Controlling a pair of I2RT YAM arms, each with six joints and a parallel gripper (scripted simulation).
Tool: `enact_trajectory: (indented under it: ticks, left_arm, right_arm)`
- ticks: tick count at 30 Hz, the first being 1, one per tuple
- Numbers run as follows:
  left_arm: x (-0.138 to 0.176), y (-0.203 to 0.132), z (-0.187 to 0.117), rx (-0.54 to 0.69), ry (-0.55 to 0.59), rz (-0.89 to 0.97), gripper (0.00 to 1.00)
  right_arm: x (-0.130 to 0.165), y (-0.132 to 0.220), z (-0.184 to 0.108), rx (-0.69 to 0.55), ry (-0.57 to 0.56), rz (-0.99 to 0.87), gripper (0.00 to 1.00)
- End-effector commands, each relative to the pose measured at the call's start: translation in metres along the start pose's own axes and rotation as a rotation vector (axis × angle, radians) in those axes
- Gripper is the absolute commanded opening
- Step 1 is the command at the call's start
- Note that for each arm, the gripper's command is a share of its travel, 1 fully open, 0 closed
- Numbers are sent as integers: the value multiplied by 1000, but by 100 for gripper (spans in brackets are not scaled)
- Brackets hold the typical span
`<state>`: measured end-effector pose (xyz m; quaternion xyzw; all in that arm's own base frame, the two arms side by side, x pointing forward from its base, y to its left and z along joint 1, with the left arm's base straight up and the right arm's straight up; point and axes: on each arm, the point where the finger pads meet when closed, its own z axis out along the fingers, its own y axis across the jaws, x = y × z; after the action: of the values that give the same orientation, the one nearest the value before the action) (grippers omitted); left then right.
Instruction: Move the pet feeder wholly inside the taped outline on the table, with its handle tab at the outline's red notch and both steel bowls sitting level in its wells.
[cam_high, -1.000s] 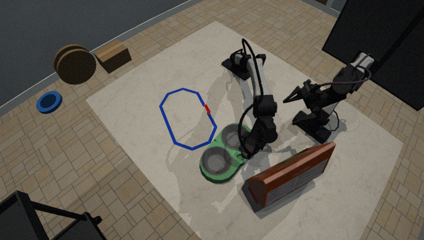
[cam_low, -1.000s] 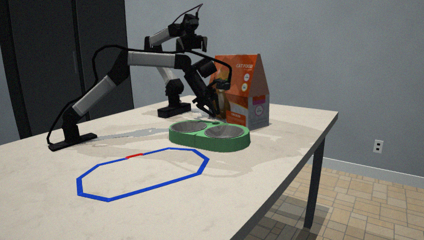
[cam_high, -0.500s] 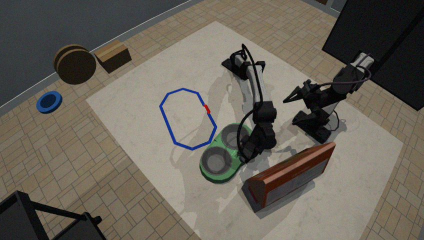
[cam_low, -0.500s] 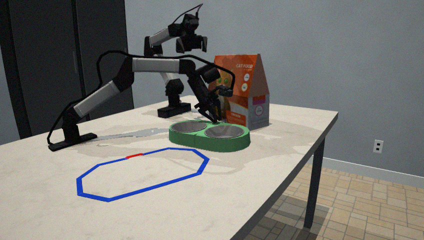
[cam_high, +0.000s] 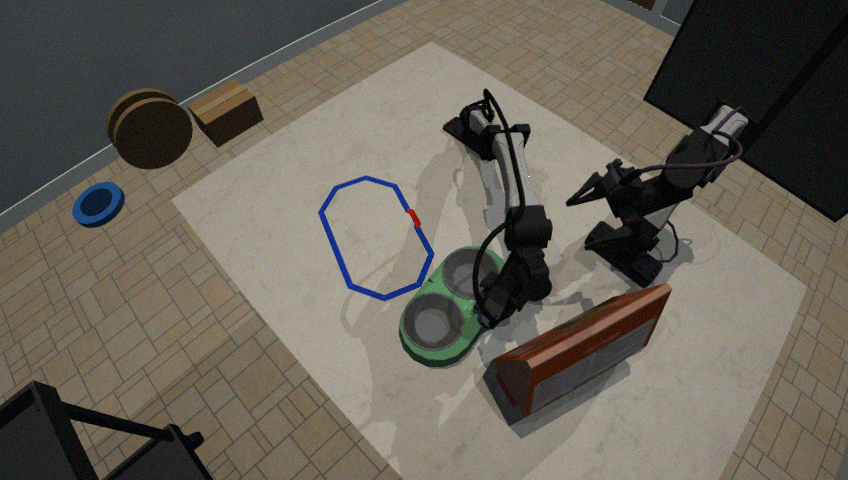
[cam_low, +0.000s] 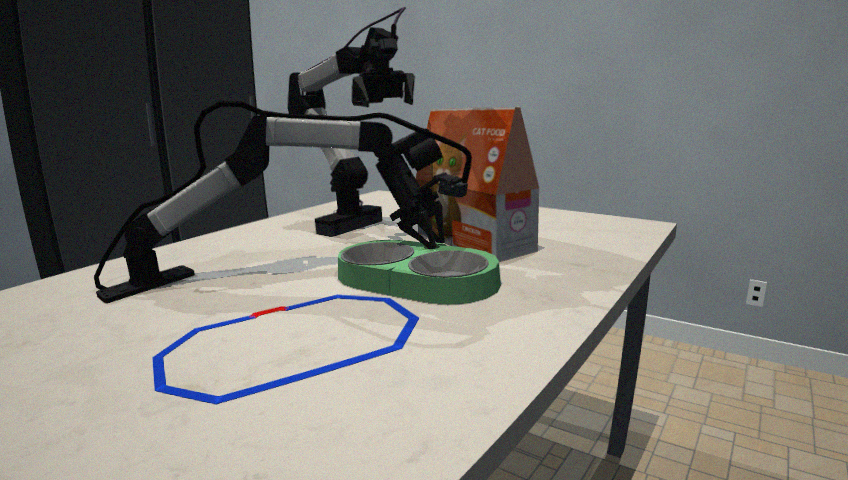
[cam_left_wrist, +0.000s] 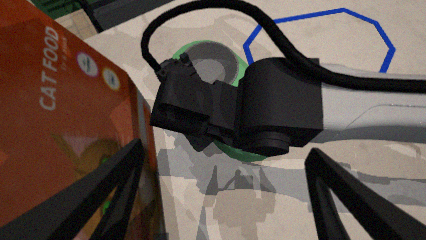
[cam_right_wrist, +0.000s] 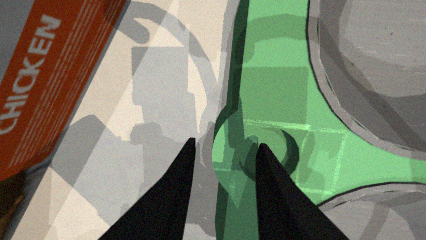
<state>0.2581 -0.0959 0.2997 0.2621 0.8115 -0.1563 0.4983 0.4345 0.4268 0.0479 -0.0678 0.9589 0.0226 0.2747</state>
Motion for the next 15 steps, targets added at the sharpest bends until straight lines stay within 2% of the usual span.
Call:
enact_trajectory:
  ticks: [1, 3, 5, 14, 15]
  left_arm:
    - [3, 0, 1, 4, -5, 5, 100]
    - [3, 0, 1, 4, -5, 5, 100]
    - [3, 0, 1, 4, -5, 5, 100]
    - [3, 0, 1, 4, -5, 5, 100]
    - [3, 0, 1, 4, -5, 5, 100]
  right_arm:
    - [8, -3, 16, 13, 23, -1, 37]
    - [8, -3, 16, 13, 23, -1, 37]
    - [8, -2, 16, 12, 23, -2, 22]
    - [6, -2, 12, 14, 19, -3, 12]
    - [6, -2, 12, 14, 19, -3, 1]
